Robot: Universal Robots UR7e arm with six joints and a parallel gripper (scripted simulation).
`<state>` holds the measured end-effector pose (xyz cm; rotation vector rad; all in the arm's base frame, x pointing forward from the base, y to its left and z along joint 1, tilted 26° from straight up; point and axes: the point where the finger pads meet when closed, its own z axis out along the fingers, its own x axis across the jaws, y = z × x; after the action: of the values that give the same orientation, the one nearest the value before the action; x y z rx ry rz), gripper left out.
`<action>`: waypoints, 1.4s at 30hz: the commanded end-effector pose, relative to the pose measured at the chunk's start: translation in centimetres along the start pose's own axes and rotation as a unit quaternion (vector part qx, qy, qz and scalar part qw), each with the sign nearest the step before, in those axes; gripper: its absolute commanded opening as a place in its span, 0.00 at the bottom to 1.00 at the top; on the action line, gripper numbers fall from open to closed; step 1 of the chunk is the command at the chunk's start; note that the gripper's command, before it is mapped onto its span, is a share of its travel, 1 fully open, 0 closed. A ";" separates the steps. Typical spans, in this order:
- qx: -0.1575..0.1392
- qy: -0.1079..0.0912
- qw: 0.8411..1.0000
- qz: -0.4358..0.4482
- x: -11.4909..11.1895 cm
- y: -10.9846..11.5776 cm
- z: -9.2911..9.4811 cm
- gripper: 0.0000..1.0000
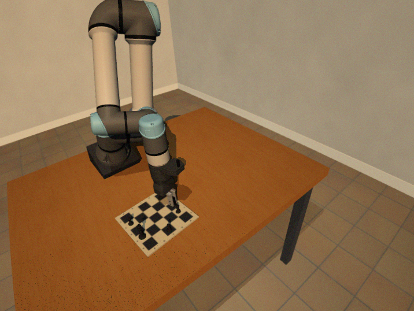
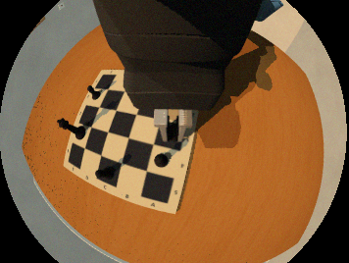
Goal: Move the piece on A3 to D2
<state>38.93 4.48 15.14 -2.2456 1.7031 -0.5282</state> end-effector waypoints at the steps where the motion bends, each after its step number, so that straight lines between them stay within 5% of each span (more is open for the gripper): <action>1: 0.001 0.000 1.000 0.000 0.0 -0.1 -0.9 0.00; 25: 0.001 0.000 1.000 0.000 0.0 0.0 -9.0 0.00; 42: 0.001 0.000 1.000 0.000 0.0 0.0 -9.7 0.00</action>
<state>34.67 4.51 23.81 -2.2451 1.7031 -0.5303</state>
